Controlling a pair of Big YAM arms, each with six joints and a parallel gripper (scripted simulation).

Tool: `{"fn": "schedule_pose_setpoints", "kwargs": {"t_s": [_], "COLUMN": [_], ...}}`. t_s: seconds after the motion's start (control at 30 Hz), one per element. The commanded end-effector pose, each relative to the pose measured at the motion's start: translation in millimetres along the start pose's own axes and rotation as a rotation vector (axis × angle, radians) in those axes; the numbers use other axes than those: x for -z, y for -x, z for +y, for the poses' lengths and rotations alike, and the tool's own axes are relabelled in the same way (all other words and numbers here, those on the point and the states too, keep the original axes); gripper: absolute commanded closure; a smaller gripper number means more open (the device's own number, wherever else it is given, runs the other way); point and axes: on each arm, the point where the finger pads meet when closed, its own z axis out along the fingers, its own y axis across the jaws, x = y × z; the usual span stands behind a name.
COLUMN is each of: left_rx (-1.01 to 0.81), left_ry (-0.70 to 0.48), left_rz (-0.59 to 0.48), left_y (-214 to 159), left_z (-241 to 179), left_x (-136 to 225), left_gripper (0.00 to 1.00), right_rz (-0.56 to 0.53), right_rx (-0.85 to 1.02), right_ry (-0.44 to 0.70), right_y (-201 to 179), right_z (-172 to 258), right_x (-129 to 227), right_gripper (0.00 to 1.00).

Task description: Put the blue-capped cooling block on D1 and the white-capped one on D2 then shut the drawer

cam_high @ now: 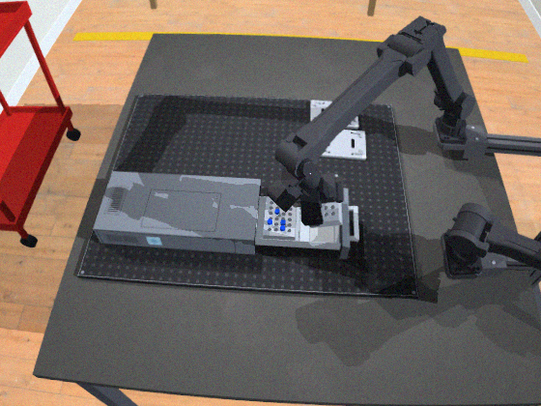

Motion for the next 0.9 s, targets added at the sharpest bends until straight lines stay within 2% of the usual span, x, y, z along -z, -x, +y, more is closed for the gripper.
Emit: {"fn": "schedule_pose_setpoints", "kwargs": {"t_s": [0.0,0.77,0.87], "left_rx": [-0.008,-0.008,-0.008], "left_ry": [-0.001,-0.001,-0.001], "left_rz": [0.034,0.034,0.034], "left_y": [-22.6,-22.6,-22.6], "left_z": [-2.4,-2.4,-2.4], "left_x": [-8.1,-8.1,-8.1], "left_gripper": [1.0,1.0,1.0], "right_rz": [-0.004,-0.016,-0.038], "right_rx": [0.0,-0.001,-0.078], "right_ry": [-0.004,-0.017,-0.02], "right_y": [-13.0,-14.8,-21.4], "right_z": [19.9,22.4,23.6], "right_x": [79.5,86.5,85.1], "right_gripper": [1.0,1.0,1.0]}}
